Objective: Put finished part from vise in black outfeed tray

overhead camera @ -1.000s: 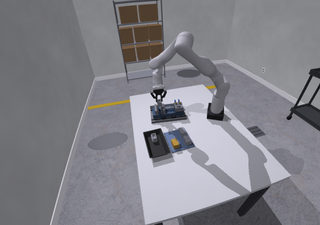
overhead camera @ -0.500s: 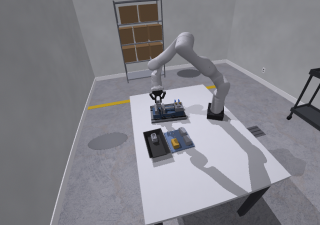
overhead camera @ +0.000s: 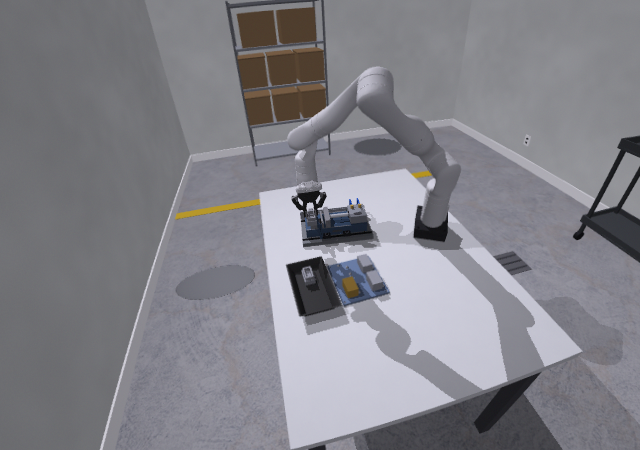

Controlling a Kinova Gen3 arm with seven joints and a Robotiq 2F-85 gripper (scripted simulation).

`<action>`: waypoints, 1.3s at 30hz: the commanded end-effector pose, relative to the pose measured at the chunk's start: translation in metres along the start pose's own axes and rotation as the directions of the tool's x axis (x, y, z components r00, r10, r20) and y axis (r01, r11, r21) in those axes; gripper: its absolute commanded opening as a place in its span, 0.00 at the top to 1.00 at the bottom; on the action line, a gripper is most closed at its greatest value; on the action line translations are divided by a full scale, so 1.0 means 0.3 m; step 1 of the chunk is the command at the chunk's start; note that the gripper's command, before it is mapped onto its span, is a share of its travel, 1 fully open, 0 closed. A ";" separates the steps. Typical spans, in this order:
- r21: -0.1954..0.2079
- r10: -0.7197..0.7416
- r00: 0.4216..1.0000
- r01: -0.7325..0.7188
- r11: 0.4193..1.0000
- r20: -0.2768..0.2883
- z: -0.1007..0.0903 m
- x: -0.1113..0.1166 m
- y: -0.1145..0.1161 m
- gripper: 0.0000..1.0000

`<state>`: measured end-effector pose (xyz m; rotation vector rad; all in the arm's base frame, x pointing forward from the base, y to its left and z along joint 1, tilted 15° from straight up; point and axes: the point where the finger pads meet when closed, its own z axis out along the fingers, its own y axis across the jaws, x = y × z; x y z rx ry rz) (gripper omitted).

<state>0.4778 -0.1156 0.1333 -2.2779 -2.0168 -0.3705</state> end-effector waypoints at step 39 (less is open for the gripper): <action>-0.012 -0.131 0.991 0.131 0.991 -0.005 -0.017 0.922 0.094 1.00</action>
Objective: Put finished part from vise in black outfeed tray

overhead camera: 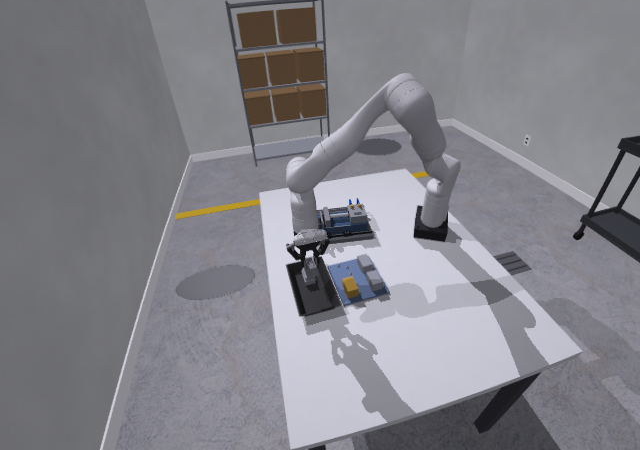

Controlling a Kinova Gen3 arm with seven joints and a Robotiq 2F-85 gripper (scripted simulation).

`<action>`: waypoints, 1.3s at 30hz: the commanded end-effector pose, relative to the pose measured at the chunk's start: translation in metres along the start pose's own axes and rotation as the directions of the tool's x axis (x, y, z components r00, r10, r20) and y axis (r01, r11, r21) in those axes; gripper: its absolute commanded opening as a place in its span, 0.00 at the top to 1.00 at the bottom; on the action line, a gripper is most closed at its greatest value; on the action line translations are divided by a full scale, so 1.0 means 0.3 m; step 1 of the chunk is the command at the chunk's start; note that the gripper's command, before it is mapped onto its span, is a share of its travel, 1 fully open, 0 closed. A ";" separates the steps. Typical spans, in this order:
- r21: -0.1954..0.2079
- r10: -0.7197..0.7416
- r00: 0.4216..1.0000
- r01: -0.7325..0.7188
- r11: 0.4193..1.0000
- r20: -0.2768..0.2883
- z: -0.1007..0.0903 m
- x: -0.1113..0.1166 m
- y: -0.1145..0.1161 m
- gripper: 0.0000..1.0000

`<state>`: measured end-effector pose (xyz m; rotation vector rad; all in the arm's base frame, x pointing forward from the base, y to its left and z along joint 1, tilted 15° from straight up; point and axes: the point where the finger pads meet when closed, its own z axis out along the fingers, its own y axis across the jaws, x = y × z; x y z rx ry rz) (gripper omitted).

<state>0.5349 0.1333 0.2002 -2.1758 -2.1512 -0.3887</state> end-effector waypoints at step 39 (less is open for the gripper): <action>-0.005 -0.028 1.000 0.028 1.000 -0.008 -0.009 0.125 -0.007 1.00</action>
